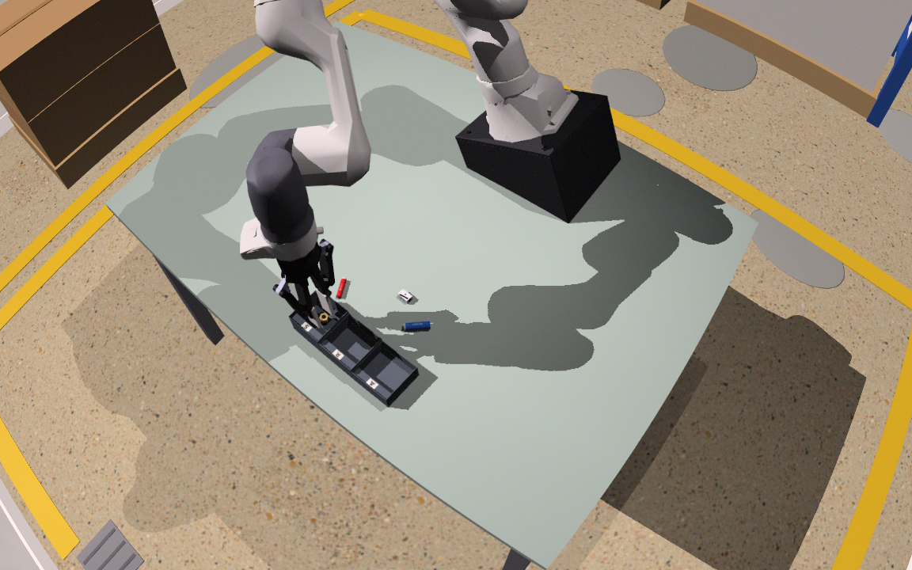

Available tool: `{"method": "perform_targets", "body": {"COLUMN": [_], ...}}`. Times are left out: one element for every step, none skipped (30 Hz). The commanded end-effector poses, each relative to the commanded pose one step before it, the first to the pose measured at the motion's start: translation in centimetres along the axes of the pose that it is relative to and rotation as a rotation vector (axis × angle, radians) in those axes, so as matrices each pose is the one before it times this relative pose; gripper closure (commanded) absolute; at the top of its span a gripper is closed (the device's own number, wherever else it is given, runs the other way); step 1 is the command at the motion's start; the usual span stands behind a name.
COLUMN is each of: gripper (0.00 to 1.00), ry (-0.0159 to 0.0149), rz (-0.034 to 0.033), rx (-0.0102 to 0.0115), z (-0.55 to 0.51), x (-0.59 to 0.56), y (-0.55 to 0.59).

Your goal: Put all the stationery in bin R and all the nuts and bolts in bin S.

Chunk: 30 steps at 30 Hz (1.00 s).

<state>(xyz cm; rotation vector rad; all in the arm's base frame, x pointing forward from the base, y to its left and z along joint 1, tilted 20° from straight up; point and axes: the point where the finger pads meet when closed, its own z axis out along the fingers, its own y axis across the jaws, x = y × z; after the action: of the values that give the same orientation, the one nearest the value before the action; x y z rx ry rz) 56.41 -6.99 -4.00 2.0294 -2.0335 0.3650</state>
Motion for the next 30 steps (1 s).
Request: {"method": "perform_targets", "body": {"gripper": [0.81, 0.81, 0.81, 0.81, 0.81, 0.81, 0.81, 0.81, 0.81, 0.81, 0.81, 0.81, 0.81, 0.81, 0.81, 0.81, 0.81, 0.81, 0.81, 0.81, 0.81, 0.81, 0.81, 0.81, 0.81, 0.81, 0.81, 0.81, 0.81, 0.81], "ry": [0.00069, 0.00000, 0.00000, 0.00000, 0.00000, 0.00000, 0.00000, 0.00000, 0.00000, 0.00000, 0.00000, 0.00000, 0.00000, 0.00000, 0.00000, 0.00000, 0.00000, 0.00000, 0.00000, 0.00000, 0.00000, 0.00000, 0.00000, 0.00000, 0.00000, 0.00000, 0.00000, 0.00000, 0.00000, 0.00000], "rz": [0.00400, 0.00000, 0.00000, 0.00000, 0.00000, 0.00000, 0.00000, 0.00000, 0.00000, 0.00000, 0.00000, 0.00000, 0.00000, 0.00000, 0.00000, 0.00000, 0.00000, 0.00000, 0.00000, 0.00000, 0.00000, 0.00000, 0.00000, 0.00000, 0.00000, 0.00000, 0.00000, 0.00000, 0.00000, 0.00000], "rx": [0.00336, 0.00000, 0.00000, 0.00000, 0.00000, 0.00000, 0.00000, 0.00000, 0.00000, 0.00000, 0.00000, 0.00000, 0.00000, 0.00000, 0.00000, 0.00000, 0.00000, 0.00000, 0.00000, 0.00000, 0.00000, 0.00000, 0.00000, 0.00000, 0.00000, 0.00000, 0.00000, 0.00000, 0.00000, 0.00000], "z": [0.008, 0.000, 0.000, 0.000, 0.000, 0.000, 0.000, -0.133, -0.133, -0.133, -0.133, -0.133, -0.133, -0.133, -0.133, -0.133, -0.133, -0.133, 0.000, 0.000, -0.133, -0.133, -0.133, -0.133, -0.133, -0.133, -0.133, -0.133, -0.133, -0.133], "x": [-0.033, 0.000, 0.000, 0.000, 0.000, 0.000, 0.000, 0.000, 0.000, 0.000, 0.000, 0.000, 0.000, 0.000, 0.000, 0.000, 0.000, 0.000, 0.000, 0.000, 0.000, 0.000, 0.000, 0.000, 0.000, 0.000, 0.000, 0.000, 0.000, 0.000], "y": [-0.121, 0.000, 0.000, 0.000, 0.000, 0.000, 0.000, 0.000, 0.000, 0.000, 0.000, 0.000, 0.000, 0.000, 0.000, 0.000, 0.000, 0.000, 0.000, 0.000, 0.000, 0.000, 0.000, 0.000, 0.000, 0.000, 0.000, 0.000, 0.000, 0.000]}}
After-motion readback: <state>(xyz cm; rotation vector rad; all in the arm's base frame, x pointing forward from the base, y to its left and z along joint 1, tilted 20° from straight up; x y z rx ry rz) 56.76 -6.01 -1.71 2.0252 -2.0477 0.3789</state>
